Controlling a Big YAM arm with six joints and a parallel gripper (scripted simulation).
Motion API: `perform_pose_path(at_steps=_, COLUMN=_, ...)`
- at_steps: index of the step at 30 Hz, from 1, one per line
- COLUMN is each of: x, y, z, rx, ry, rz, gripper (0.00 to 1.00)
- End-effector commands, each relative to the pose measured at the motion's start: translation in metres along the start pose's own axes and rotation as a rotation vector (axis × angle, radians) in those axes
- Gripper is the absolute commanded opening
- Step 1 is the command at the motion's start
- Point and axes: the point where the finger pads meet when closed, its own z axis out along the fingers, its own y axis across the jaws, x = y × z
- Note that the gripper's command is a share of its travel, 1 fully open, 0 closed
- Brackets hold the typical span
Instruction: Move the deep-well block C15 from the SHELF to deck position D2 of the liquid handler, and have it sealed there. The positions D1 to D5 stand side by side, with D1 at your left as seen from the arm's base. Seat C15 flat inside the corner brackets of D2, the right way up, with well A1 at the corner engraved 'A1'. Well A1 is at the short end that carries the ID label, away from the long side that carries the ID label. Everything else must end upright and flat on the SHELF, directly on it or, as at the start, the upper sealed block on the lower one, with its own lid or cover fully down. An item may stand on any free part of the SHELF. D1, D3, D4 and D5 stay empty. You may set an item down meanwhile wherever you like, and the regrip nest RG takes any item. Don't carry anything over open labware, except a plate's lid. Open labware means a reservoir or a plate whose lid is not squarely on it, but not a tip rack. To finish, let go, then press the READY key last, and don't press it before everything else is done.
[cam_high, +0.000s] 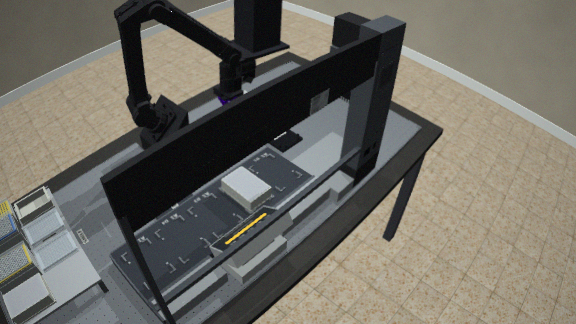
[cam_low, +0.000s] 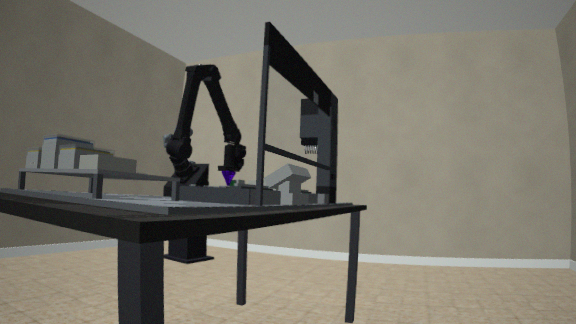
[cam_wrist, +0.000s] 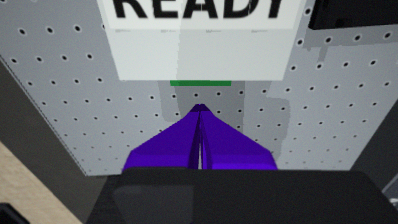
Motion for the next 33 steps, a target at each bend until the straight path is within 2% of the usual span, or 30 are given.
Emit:
perform_pose_path(at_steps=1, x=-0.0294, y=-0.0023, z=-0.0143, rx=0.013, ry=-0.037, rz=0.008, gripper=0.00)
perform_pose_path(at_steps=7, x=-0.0358, y=-0.0036, z=-0.0139, rx=0.009, ry=-0.037, rz=0.011, gripper=0.00)
perform_pose_path(at_steps=9, x=-0.0377, y=-0.0056, z=-0.0207, rx=0.011, ry=-0.056, rz=0.015, gripper=0.00)
perform_pose_path(at_steps=33, x=-0.0373, y=-0.0053, z=-0.0194, rx=0.011, ry=-0.052, rz=0.014, gripper=0.00)
